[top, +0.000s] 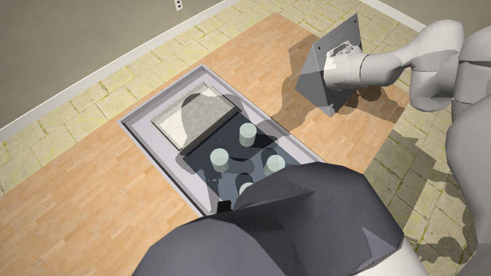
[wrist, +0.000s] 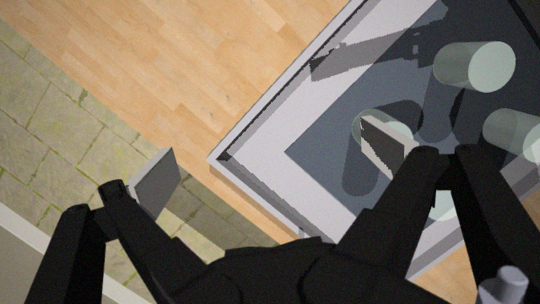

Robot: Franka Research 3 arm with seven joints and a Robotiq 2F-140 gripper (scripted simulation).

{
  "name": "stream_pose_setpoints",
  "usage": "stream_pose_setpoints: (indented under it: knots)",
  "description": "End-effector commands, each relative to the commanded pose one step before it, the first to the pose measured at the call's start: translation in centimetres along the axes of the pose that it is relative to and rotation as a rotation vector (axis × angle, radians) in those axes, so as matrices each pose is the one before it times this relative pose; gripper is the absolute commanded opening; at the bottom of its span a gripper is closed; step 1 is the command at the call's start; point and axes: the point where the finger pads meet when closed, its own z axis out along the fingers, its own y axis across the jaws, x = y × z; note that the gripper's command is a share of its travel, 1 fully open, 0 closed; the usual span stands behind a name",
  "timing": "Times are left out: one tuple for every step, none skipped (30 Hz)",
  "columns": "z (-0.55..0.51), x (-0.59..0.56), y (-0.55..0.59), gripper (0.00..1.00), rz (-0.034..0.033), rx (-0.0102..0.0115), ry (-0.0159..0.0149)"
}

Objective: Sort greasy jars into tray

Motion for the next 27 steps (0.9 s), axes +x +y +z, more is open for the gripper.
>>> stream_pose_setpoints:
  knots:
    - [-0.015, 0.003, -0.004, 1.00, -0.00001, 0.00017, 0.00017]
    - [0.000, 0.000, 0.000, 1.00, 0.00000, 0.00000, 0.00000]
    - [0.000, 0.000, 0.000, 1.00, 0.00000, 0.00000, 0.00000]
    - [0.000, 0.000, 0.000, 1.00, 0.00000, 0.00000, 0.00000]
    - [0.000, 0.000, 0.000, 1.00, 0.00000, 0.00000, 0.00000]
    - [0.000, 0.000, 0.000, 1.00, 0.00000, 0.00000, 0.00000]
    - [0.000, 0.000, 0.000, 1.00, 0.00000, 0.00000, 0.00000]
    - [0.000, 0.000, 0.000, 1.00, 0.00000, 0.00000, 0.00000]
    - [0.000, 0.000, 0.000, 1.00, 0.00000, 0.00000, 0.00000]
    - [0.000, 0.000, 0.000, 1.00, 0.00000, 0.00000, 0.00000]
    - [0.000, 0.000, 0.000, 1.00, 0.00000, 0.00000, 0.00000]
    - [0.000, 0.000, 0.000, 1.00, 0.00000, 0.00000, 0.00000]
    - [0.000, 0.000, 0.000, 1.00, 0.00000, 0.00000, 0.00000]
    - [0.000, 0.000, 0.000, 1.00, 0.00000, 0.00000, 0.00000]
    - [0.000, 0.000, 0.000, 1.00, 0.00000, 0.00000, 0.00000]
    - [0.000, 0.000, 0.000, 1.00, 0.00000, 0.00000, 0.00000]
    - [0.000, 0.000, 0.000, 1.00, 0.00000, 0.00000, 0.00000]
    - [0.000, 0.000, 0.000, 1.00, 0.00000, 0.00000, 0.00000]
    - [0.000, 0.000, 0.000, 1.00, 0.00000, 0.00000, 0.00000]
    - [0.012, -0.539, -0.172, 1.00, 0.00103, -0.02060, 0.00262]
    - [-0.004, -0.538, -0.164, 1.00, 0.00104, -0.02044, 0.00301]
    - [-0.021, -0.538, -0.156, 1.00, 0.00106, -0.02028, 0.00339]
    - [-0.037, -0.537, -0.148, 1.00, 0.00108, -0.02011, 0.00378]
    - [-0.053, -0.535, -0.139, 1.00, 0.00111, -0.01994, 0.00416]
    - [-0.069, -0.534, -0.130, 1.00, 0.00114, -0.01975, 0.00453]
    - [-0.084, -0.532, -0.120, 1.00, 0.00117, -0.01956, 0.00490]
    - [-0.099, -0.530, -0.111, 1.00, 0.00120, -0.01937, 0.00527]
